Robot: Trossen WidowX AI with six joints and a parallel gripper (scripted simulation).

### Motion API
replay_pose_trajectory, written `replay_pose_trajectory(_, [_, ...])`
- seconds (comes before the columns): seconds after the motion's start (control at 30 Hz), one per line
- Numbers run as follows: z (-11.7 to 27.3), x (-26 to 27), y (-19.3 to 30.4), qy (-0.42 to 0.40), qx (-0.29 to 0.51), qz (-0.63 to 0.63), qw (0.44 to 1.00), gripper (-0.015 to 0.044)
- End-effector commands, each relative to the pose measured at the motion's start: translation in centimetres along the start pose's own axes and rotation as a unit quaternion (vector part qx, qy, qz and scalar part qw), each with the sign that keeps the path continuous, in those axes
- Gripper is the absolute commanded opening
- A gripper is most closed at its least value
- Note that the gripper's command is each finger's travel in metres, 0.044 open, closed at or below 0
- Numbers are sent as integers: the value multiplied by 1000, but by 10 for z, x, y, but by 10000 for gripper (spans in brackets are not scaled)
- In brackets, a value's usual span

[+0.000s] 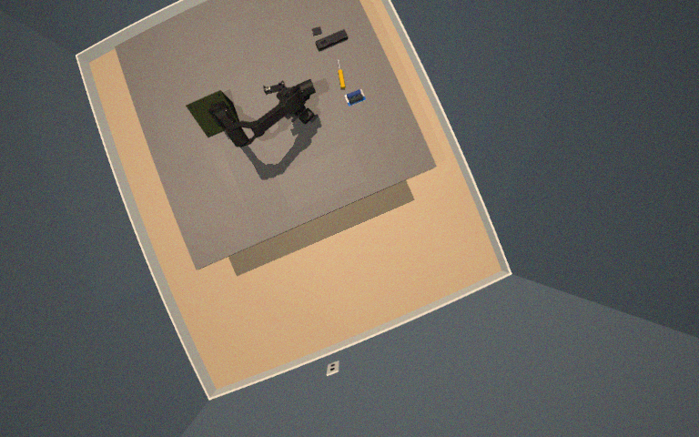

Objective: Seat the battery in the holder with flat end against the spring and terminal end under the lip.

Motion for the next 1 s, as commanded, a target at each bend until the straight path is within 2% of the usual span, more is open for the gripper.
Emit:
replay_pose_trajectory(0.0, [-1,6,1,2,1,1,1000,0])
replay_pose_trajectory(0.97, [-2,52,14,1,1,1,1000,0])
Point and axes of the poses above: the point midway between the two fingers, 35 mm back from their tips, its own z axis back along the fingers, its own x axis across the jaws, y = z × x, the point moved 7 cm from there along z, back along the fingers, and after that the axes turned 15 degrees about -z, right-handed, at the moved point
